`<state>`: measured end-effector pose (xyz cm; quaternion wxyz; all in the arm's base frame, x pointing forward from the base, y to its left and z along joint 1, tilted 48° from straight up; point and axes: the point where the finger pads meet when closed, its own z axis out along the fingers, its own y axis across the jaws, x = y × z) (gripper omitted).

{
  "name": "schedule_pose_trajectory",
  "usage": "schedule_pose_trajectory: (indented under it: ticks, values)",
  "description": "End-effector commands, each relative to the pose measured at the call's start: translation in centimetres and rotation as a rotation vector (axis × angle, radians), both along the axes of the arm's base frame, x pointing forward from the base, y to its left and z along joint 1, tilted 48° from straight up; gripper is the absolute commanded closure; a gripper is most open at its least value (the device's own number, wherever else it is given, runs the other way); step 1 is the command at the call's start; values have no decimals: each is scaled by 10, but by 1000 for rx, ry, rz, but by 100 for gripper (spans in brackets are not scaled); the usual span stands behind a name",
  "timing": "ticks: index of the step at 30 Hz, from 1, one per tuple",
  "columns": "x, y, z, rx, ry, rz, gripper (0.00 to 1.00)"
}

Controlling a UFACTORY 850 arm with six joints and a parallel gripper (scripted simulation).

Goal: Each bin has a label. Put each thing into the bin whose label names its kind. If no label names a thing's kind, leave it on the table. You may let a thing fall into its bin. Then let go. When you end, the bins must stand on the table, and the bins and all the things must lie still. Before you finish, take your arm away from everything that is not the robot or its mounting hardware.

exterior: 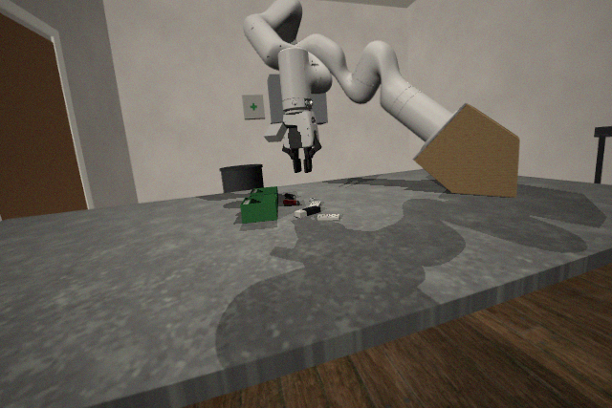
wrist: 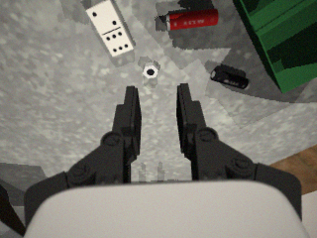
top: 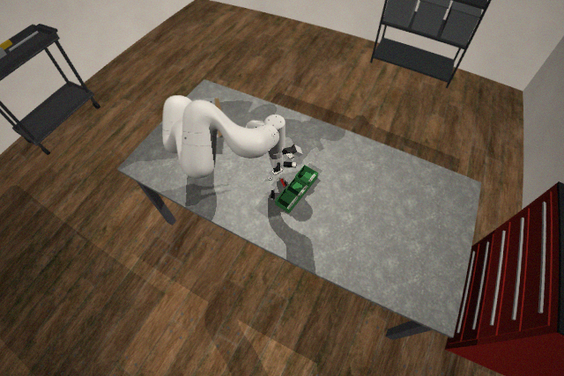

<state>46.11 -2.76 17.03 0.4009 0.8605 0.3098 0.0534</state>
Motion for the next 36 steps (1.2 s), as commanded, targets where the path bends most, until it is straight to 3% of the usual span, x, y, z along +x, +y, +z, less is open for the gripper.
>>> schedule_pose_trajectory:
  ticks: [1,6,7,17,36]
  values:
    - [-17,-27,-16,-51,99,109,70]
    - [-19,-30,-17,-89,172,181,70]
    - [-19,-30,-17,-123,236,249,70]
    - [-20,-30,-17,-222,427,457,70]
    - [-19,-30,-17,-222,426,457,70]
